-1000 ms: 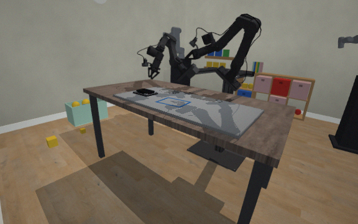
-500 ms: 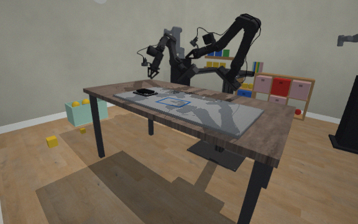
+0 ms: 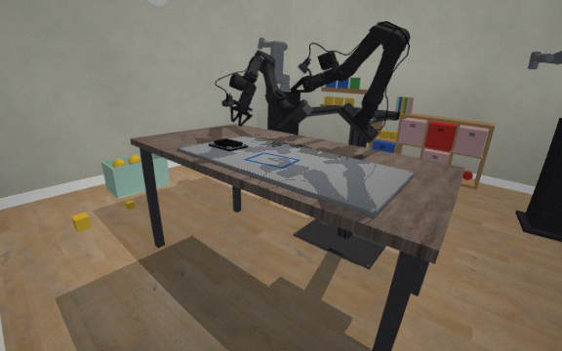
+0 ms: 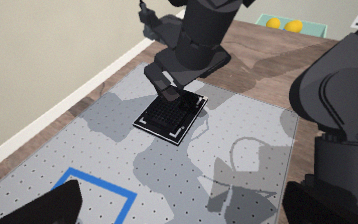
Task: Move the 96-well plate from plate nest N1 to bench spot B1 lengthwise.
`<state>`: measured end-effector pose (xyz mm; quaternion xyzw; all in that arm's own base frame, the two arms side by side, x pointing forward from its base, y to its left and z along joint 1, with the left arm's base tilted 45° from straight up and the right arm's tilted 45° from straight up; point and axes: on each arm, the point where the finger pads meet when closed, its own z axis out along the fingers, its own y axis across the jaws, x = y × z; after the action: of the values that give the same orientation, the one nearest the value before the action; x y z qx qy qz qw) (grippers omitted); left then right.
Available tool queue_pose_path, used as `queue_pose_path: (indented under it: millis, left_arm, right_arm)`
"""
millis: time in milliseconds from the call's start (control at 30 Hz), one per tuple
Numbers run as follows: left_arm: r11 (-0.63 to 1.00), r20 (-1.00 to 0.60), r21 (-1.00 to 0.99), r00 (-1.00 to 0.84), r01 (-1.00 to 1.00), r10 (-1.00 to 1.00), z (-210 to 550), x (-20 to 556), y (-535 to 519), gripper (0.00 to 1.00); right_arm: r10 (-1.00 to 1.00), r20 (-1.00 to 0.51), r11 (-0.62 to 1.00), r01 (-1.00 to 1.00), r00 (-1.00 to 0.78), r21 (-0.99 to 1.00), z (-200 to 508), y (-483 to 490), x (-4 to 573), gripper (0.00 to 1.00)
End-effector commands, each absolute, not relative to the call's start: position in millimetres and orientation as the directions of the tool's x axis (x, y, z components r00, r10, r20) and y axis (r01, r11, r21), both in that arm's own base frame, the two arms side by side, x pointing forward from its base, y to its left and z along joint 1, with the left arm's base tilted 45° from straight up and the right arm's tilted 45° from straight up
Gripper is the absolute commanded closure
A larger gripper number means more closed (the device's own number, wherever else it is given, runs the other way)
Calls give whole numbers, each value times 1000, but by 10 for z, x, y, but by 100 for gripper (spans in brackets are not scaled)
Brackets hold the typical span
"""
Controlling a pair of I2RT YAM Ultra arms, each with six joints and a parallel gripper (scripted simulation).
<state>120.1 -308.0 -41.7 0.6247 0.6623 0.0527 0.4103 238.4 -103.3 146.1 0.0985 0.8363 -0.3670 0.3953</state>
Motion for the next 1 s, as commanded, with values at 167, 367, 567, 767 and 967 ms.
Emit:
queue_pose_path:
  millis: [167,367,567,767,967]
  left_arm:
    - [225,-509,574,129,787,851,-361,1157,-3173,0]
    - [225,-509,574,129,787,851,-361,1157,-3173,0]
    - [225,-509,574,129,787,851,-361,1157,-3173,0]
    - [225,-509,574,129,787,851,-361,1157,-3173,0]
    - [225,-509,574,129,787,851,-361,1157,-3173,0]
  right_arm:
    - [-382,-435,633,112,-815,-766,1523,-1070,2523,0]
    - [-547,-125,502,-205,-828,-840,1494,-1158,2621,0]
    - [-658,139,358,-471,-740,-806,1452,-1238,2703,0]
    - [-718,304,241,-634,-625,-734,1412,-1290,2754,0]
    - [-764,486,78,-809,-424,-583,1351,-1396,2834,0]
